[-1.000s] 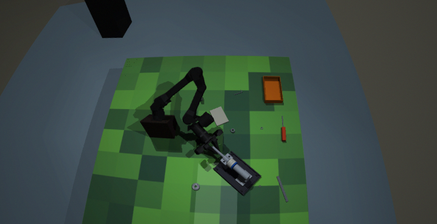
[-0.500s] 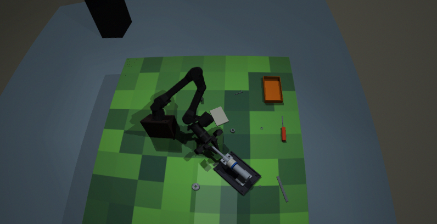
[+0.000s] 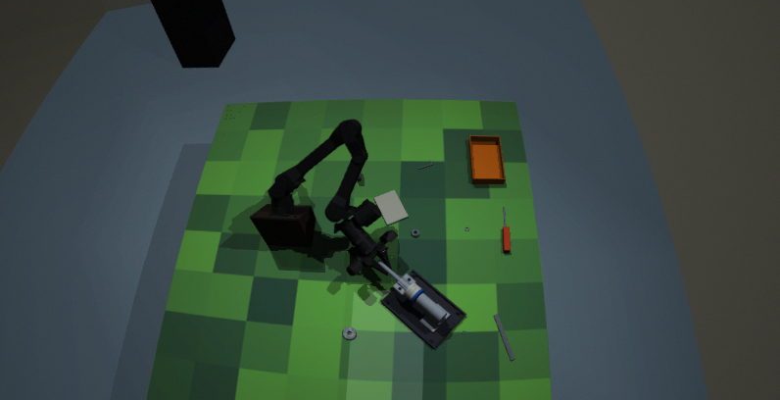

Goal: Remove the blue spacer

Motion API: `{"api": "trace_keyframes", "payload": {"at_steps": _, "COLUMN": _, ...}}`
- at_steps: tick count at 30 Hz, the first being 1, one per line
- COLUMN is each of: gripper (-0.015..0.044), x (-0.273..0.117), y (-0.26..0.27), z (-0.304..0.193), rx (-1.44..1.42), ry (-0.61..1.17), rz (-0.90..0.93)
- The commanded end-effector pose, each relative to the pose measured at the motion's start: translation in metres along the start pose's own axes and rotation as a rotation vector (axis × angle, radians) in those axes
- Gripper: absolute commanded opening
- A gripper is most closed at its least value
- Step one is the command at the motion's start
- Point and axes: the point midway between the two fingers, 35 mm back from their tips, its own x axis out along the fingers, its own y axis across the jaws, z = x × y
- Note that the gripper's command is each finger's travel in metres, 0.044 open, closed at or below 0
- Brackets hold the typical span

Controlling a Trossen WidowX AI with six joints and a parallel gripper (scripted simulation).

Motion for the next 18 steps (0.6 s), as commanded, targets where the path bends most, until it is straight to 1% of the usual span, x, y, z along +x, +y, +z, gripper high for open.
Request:
{"api": "trace_keyframes", "payload": {"at_steps": 1, "gripper": 0.0000, "x": -0.0007, "y": -0.0008, "z": 0.0003, "rx": 0.004, "ry": -0.002, "rz": -0.002}}
{"api": "trace_keyframes", "payload": {"at_steps": 18, "gripper": 0.0000, "x": -0.0021, "y": -0.0007, "z": 0.0012, "rx": 0.004, "ry": -0.002, "rz": -0.002}}
